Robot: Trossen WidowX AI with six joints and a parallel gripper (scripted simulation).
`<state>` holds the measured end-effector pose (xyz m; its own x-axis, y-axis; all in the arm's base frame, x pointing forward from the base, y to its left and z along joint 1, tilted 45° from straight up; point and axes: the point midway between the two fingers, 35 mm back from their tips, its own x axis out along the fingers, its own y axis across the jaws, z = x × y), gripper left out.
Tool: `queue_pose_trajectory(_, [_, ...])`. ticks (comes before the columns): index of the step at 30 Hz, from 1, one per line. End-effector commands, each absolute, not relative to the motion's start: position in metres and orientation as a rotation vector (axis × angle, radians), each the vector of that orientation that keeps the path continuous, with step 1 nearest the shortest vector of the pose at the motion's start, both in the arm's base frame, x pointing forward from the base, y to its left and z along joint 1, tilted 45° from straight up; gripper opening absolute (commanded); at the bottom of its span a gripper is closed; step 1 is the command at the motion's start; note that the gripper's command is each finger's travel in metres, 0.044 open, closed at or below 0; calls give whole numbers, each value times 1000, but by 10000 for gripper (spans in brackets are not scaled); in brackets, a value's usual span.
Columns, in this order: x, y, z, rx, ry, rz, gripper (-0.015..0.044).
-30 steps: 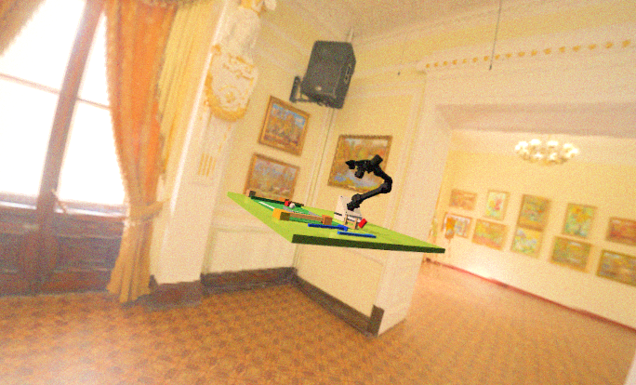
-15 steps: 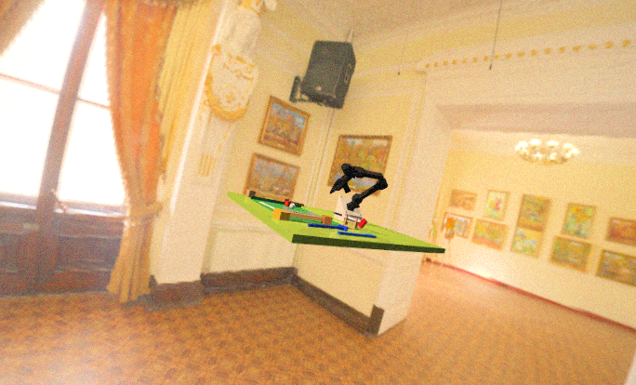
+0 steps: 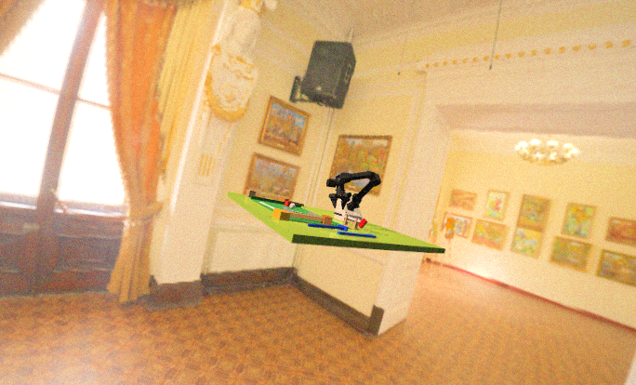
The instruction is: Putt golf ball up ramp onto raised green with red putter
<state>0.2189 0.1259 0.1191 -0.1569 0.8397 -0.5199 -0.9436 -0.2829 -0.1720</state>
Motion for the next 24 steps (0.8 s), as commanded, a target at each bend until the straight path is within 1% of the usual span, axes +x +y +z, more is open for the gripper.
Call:
queue_pose_trajectory(1, [213, 126, 118, -581, 237, 1760, 440])
queue_pose_trajectory(24, [208, 160, 86, -579, 235, 1759, 440])
